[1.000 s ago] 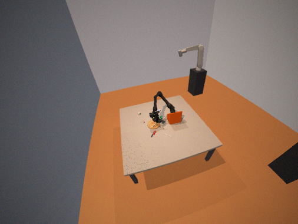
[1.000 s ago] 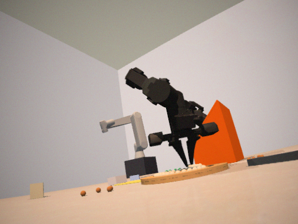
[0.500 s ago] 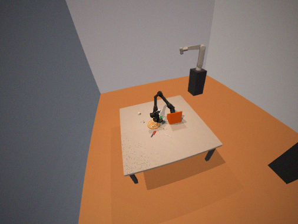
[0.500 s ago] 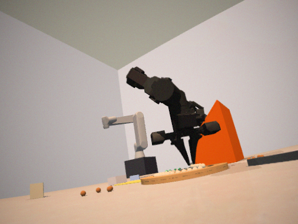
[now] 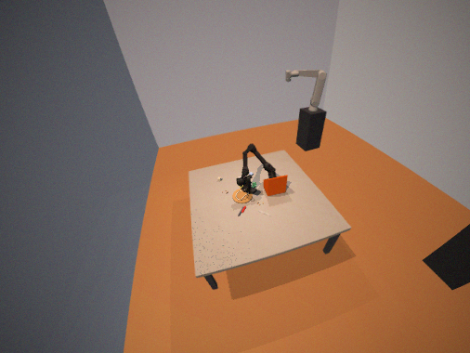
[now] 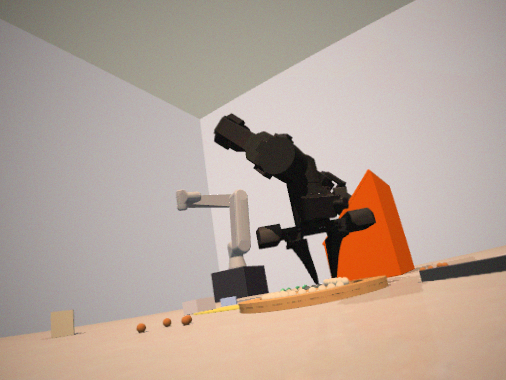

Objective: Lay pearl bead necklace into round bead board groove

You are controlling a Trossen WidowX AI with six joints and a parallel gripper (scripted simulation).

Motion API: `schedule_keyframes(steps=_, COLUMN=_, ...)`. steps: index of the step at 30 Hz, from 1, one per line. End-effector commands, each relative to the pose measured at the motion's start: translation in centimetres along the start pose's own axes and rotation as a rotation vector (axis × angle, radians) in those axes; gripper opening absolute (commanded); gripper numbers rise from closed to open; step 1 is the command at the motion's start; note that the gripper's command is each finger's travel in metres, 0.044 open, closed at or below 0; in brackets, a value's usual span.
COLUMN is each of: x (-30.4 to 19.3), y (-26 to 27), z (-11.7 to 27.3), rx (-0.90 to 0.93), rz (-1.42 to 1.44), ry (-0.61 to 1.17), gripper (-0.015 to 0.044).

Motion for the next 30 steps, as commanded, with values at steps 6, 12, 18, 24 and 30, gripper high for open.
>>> schedule_keyframes(steps=6, x=-0.02, y=0.01, z=0.20, rx=0.000, rz=0.001, ry=0.001, gripper=0.0367)
schedule_keyframes(steps=12, x=-0.07, y=0.09, z=0.49, rx=0.002, rz=0.006, ry=0.006, gripper=0.0440)
schedule_keyframes(steps=18, x=-0.07, y=0.09, z=0.53, rx=0.002, rz=0.006, ry=0.006, gripper=0.0440)
schedule_keyframes(steps=24, x=-0.07, y=0.09, z=0.53, rx=0.002, rz=0.006, ry=0.006, gripper=0.0440)
schedule_keyframes(steps=30, x=-0.07, y=0.09, z=0.53, rx=0.002, rz=0.006, ry=0.006, gripper=0.0440)
Point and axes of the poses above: the point midway between the two fingers, 35 mm back from their tips, its own z axis back along the fingers, its own y axis across the jaws, x = y × z, the point moved 2 cm from there along z, back along the fingers, and after that the axes turned 12 degrees about z, right-handed, at the moved point
